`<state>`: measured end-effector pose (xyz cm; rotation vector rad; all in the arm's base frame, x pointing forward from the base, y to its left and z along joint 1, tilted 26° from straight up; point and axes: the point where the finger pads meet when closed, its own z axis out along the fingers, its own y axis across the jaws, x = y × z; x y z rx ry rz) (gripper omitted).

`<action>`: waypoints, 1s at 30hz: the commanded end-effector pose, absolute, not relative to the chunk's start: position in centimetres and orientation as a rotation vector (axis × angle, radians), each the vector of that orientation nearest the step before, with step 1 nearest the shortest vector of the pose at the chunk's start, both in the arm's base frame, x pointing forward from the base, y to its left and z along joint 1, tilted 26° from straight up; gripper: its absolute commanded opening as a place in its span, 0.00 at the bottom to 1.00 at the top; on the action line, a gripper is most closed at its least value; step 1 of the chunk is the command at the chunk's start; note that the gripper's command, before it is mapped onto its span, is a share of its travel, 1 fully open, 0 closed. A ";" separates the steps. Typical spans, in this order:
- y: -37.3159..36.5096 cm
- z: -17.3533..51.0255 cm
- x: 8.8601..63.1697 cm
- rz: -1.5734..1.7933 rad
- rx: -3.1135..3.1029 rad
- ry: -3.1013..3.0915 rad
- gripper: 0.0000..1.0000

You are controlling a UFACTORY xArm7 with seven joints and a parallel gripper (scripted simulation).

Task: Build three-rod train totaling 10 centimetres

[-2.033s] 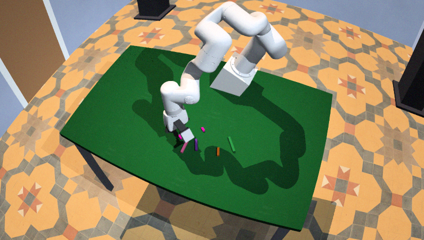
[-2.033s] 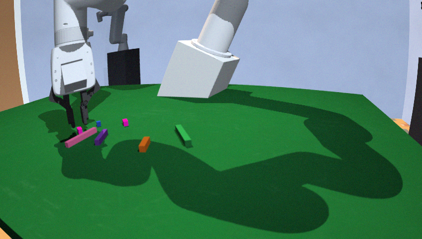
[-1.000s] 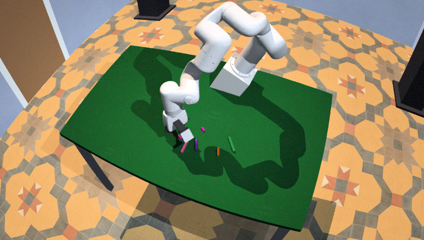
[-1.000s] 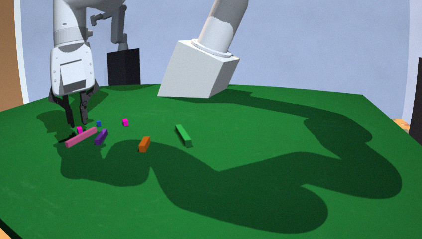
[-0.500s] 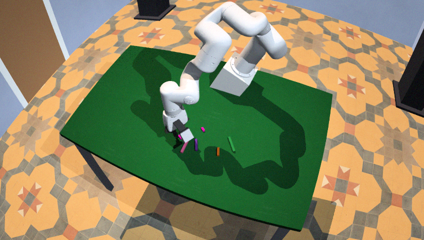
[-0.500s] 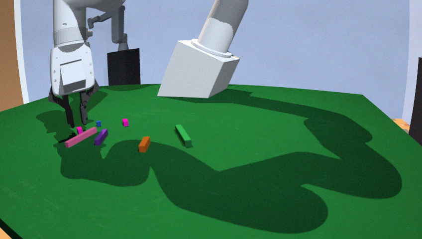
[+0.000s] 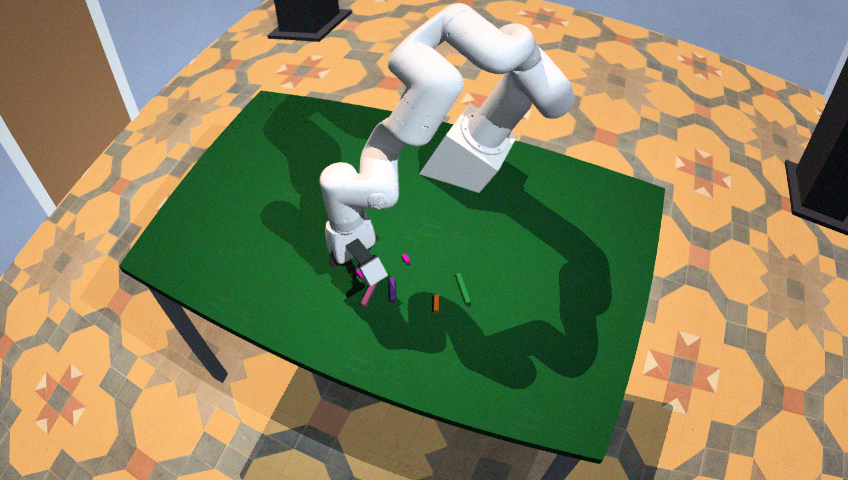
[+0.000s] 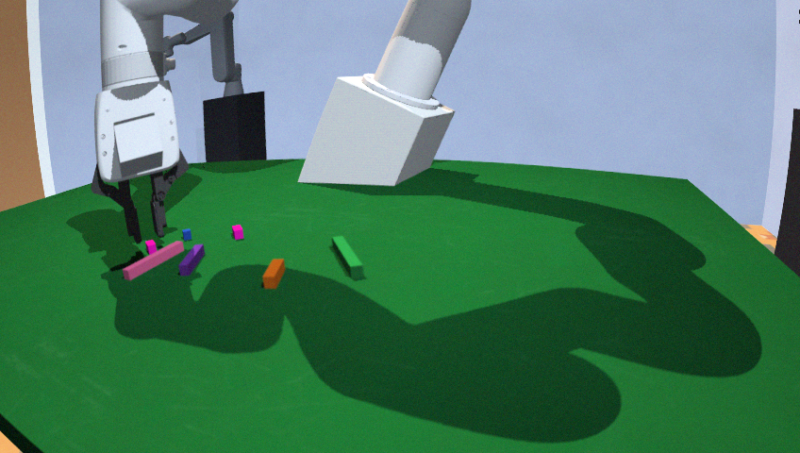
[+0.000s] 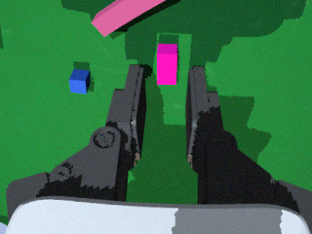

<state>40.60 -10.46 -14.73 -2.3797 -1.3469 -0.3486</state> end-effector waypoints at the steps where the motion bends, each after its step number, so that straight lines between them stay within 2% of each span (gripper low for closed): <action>1: -10.6 -14.7 40.7 -0.351 -2.384 -1.347 0.24; 30: -10.1 -15.8 40.8 -0.351 -2.384 -1.347 0.24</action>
